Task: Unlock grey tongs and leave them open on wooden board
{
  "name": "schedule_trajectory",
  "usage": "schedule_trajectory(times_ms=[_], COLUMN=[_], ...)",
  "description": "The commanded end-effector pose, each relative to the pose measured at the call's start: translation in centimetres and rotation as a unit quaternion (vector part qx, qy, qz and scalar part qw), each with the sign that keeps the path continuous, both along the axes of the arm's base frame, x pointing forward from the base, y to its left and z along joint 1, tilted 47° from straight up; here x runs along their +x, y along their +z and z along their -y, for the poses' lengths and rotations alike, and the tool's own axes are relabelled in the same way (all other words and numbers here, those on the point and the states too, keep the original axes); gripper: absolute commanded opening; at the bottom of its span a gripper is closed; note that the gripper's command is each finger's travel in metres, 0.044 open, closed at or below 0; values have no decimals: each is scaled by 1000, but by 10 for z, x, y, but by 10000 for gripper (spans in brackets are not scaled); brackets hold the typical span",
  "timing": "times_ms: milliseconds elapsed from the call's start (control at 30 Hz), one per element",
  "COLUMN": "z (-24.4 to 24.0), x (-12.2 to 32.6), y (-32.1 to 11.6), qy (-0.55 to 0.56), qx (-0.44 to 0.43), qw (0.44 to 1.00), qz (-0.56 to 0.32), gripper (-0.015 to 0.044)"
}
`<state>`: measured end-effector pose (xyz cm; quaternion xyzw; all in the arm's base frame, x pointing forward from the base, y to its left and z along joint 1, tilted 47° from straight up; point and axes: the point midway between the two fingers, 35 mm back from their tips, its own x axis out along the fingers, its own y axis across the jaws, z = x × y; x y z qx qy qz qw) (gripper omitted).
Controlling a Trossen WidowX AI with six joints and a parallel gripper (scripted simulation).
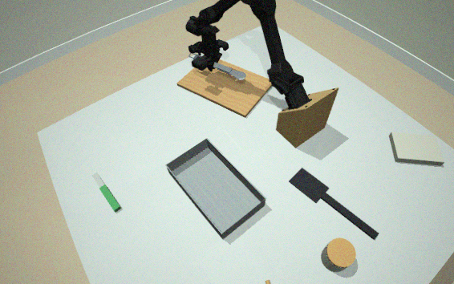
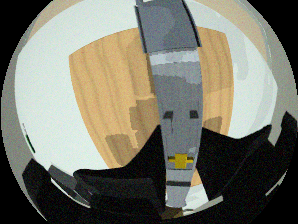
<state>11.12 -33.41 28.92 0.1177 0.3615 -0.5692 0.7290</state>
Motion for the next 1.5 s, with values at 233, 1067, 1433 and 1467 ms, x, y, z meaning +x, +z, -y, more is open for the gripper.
schedule_trajectory(times_ms=[233, 1067, 1433, 1467], z=[4, -2, -82, -91], x=[0, 11, 110, 117], y=[-5, -5, 7, 8], qy=[0, -1, 1, 2], qx=[1, 7, 20, 16], qw=[1000, 1000, 1000, 1000], qz=[-1, 1, 4, 4], gripper=[-71, 440, 440, 440])
